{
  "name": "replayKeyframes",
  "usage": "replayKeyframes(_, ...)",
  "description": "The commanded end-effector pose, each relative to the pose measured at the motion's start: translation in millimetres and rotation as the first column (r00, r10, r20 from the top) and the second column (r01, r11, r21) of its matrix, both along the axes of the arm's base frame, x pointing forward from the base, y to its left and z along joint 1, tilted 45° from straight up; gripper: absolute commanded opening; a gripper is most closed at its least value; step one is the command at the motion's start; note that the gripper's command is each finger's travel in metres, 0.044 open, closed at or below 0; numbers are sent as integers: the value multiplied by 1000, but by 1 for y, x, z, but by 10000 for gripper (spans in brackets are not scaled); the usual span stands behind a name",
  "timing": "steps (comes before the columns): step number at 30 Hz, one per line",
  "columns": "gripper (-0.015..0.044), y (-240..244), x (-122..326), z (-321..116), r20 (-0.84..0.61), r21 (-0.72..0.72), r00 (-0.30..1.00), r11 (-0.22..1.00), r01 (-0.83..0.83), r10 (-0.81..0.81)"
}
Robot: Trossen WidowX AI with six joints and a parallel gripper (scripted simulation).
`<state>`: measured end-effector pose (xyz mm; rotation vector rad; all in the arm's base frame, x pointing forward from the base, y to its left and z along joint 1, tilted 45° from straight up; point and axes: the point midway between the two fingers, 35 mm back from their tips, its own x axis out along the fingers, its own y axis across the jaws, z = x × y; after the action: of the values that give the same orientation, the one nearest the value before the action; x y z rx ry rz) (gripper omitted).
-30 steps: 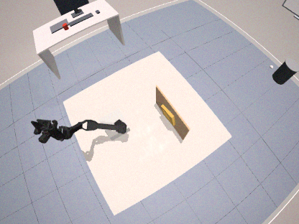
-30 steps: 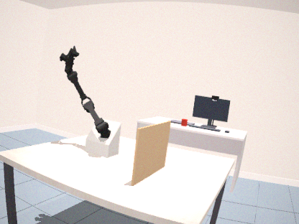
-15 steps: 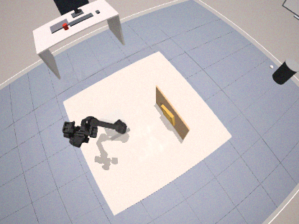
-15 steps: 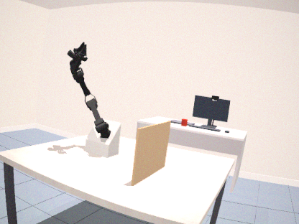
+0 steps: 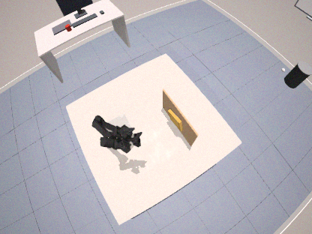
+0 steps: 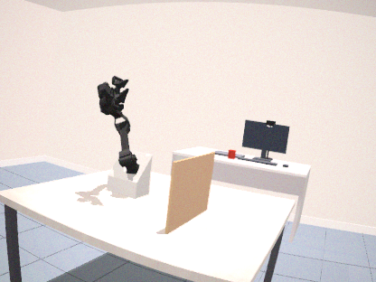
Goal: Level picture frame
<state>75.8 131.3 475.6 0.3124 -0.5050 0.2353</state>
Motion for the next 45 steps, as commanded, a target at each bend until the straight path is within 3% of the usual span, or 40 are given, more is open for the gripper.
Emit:
replayKeyframes(1, 260, -48, 19, -37, -123, 11, 987, 994, 106, -104)
replayKeyframes(11, 260, -150, 76, -170, -426, 72, 889, 974, 216, -166)
replayKeyframes(19, 260, -189, 90, -288, -598, 137, 795, 964, 230, -105)
replayKeyframes(45, 260, -189, 91, -290, -601, 138, 793, 963, 230, -103)
